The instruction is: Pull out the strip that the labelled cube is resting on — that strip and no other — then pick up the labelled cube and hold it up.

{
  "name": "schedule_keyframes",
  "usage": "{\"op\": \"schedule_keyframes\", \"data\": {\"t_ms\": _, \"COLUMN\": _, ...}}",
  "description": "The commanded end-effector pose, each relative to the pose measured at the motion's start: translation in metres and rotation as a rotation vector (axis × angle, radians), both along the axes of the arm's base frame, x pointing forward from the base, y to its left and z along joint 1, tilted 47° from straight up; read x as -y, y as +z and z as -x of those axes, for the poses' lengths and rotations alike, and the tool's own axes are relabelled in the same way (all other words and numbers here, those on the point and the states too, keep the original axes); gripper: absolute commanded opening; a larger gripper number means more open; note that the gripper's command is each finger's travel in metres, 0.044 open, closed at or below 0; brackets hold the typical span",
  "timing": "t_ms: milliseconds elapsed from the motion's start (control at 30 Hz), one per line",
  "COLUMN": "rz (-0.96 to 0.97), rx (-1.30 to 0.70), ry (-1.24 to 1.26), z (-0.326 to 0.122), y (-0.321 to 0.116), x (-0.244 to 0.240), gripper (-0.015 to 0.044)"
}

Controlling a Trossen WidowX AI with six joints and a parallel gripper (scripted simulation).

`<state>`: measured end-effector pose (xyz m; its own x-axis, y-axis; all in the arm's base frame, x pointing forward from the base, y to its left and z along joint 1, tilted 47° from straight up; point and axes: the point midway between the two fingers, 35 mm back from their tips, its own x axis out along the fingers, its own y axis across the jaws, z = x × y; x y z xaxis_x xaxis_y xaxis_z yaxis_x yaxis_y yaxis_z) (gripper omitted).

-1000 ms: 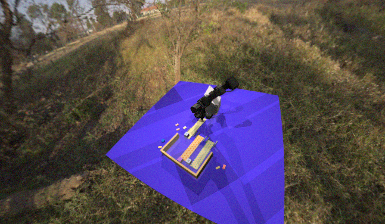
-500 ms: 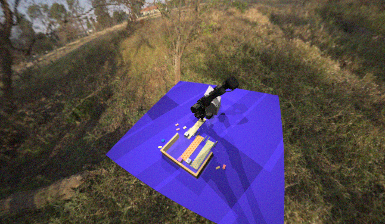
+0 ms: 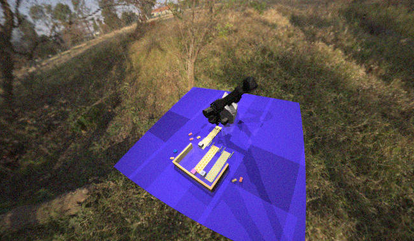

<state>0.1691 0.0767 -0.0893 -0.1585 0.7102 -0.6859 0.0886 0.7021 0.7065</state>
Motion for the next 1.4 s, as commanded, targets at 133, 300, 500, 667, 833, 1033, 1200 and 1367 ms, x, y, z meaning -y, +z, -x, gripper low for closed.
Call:
{"op": "schedule_keyframes", "data": {"t_ms": 133, "rz": -0.005, "rx": 0.044, "ry": 0.043, "z": -0.018, "y": 0.000, "x": 0.003, "gripper": 0.0105}}
{"op": "schedule_keyframes", "data": {"t_ms": 300, "rz": -0.006, "rx": 0.048, "ry": 0.046, "z": -0.037, "y": 0.000, "x": 0.003, "gripper": 0.0236}}
{"op": "schedule_keyframes", "data": {"t_ms": 500, "rz": -0.006, "rx": 0.050, "ry": 0.046, "z": -0.062, "y": -0.002, "x": 0.005, "gripper": 0.0394}}
{"op": "schedule_keyframes", "data": {"t_ms": 667, "rz": -0.006, "rx": 0.051, "ry": 0.046, "z": -0.082, "y": -0.003, "x": 0.006, "gripper": 0.0440}}
{"op": "schedule_keyframes", "data": {"t_ms": 833, "rz": -0.006, "rx": 0.052, "ry": 0.046, "z": -0.103, "y": -0.005, "x": 0.007, "gripper": 0.0440}}
{"op": "schedule_keyframes", "data": {"t_ms": 1033, "rz": -0.005, "rx": 0.053, "ry": 0.046, "z": -0.128, "y": -0.006, "x": 0.008, "gripper": 0.0440}}
{"op": "schedule_keyframes", "data": {"t_ms": 1200, "rz": -0.005, "rx": 0.054, "ry": 0.046, "z": -0.149, "y": -0.008, "x": 0.009, "gripper": 0.0440}}
{"op": "schedule_keyframes", "data": {"t_ms": 1367, "rz": -0.005, "rx": 0.055, "ry": 0.046, "z": -0.170, "y": -0.010, "x": 0.009, "gripper": 0.0440}}
